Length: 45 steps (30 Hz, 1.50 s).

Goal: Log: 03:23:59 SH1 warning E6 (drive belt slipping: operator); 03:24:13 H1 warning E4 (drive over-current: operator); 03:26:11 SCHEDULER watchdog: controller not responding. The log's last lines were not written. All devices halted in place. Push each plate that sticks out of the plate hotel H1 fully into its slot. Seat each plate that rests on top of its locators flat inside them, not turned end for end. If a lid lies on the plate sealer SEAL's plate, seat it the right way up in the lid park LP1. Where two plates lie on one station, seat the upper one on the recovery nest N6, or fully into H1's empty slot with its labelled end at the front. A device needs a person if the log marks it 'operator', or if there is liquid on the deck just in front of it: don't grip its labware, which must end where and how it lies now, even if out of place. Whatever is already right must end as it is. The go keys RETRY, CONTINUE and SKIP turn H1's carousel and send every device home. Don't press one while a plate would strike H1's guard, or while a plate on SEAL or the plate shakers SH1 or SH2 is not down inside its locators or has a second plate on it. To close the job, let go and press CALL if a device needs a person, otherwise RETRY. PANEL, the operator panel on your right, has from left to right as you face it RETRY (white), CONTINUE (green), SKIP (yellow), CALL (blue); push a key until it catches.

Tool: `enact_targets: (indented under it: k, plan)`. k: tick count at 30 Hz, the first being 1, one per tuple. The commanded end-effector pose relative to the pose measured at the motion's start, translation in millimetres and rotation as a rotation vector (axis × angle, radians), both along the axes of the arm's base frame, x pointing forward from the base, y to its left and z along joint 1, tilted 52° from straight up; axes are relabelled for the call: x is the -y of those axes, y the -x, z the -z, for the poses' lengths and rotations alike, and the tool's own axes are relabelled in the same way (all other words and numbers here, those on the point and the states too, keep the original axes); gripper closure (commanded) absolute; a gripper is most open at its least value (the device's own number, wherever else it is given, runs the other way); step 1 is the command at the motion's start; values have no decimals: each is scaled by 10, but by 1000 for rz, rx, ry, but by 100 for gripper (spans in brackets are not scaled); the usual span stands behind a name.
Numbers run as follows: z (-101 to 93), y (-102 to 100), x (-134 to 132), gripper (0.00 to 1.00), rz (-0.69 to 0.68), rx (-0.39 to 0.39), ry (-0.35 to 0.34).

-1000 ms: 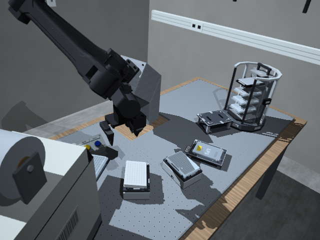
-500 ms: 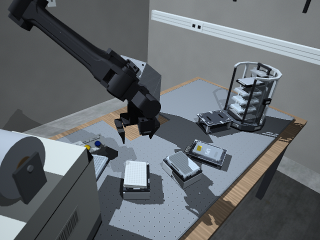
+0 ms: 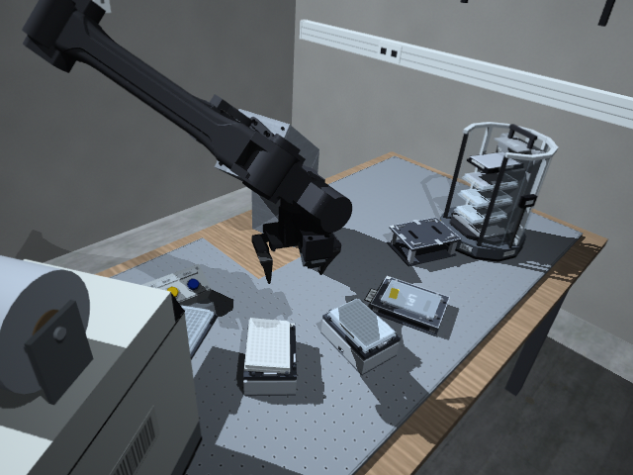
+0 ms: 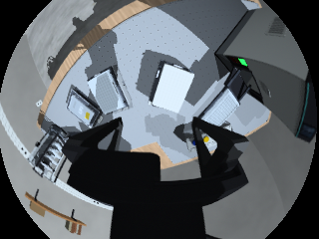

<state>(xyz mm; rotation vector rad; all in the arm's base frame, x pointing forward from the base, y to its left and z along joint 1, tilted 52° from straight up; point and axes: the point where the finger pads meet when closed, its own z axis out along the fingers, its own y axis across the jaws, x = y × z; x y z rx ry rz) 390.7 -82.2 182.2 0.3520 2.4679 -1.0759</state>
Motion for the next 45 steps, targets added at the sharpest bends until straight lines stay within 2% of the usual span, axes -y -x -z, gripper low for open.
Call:
enact_targets:
  k: [1,3,5,7,9,24,26,41,43,45]
  plan:
    - [-21,-172,-180,0,-6,24,-7]
    - [-7,-185,-196,0,-21,7,-2]
    - [10,-170,-194,0,-63,-48,19]
    - [-83,-131,-120,0,-74,-58,28]
    - [-83,-131,-120,0,-74,-58,28]
    - [-60,-126,-119,0,-287,-315,126]
    - [-60,-126,-119,0,-287,-315,126]
    - [-59,-125,-119,0,-499,-574,227]
    - [-59,-125,-119,0,-499,-574,227]
    - [-59,-125,-119,0,-528,-609,240]
